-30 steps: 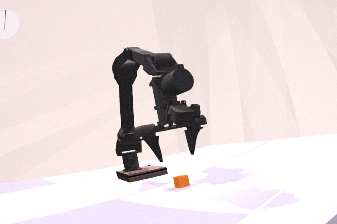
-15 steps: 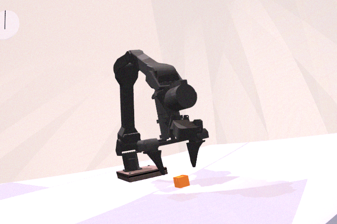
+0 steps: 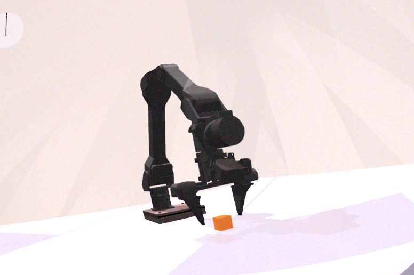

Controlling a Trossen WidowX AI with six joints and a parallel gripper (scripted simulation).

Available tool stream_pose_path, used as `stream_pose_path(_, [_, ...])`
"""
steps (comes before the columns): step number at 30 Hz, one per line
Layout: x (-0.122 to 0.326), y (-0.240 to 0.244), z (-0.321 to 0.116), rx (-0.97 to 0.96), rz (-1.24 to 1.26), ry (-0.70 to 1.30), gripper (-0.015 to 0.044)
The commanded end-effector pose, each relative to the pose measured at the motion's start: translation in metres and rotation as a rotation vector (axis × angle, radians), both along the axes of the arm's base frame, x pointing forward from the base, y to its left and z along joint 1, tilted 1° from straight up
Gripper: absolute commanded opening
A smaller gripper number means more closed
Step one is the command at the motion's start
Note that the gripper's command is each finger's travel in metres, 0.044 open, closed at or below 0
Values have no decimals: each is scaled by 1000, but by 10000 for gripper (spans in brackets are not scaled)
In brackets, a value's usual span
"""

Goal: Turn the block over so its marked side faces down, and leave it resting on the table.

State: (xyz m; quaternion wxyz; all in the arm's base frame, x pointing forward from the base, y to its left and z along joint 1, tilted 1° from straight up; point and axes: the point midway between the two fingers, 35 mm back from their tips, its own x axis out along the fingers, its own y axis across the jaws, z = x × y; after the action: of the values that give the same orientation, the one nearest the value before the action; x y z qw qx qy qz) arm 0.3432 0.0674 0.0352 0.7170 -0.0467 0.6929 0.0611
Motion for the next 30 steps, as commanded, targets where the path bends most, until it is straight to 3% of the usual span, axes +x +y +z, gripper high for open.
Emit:
stream_pose_path(1, [-1,1,-8,3,3,8,440])
stream_pose_path(2, [-1,1,-8,3,3,8,440])
stream_pose_path(14, [-1,1,-8,3,3,8,125])
stream_pose_path(30, [-1,1,-7,3,3,8,0])
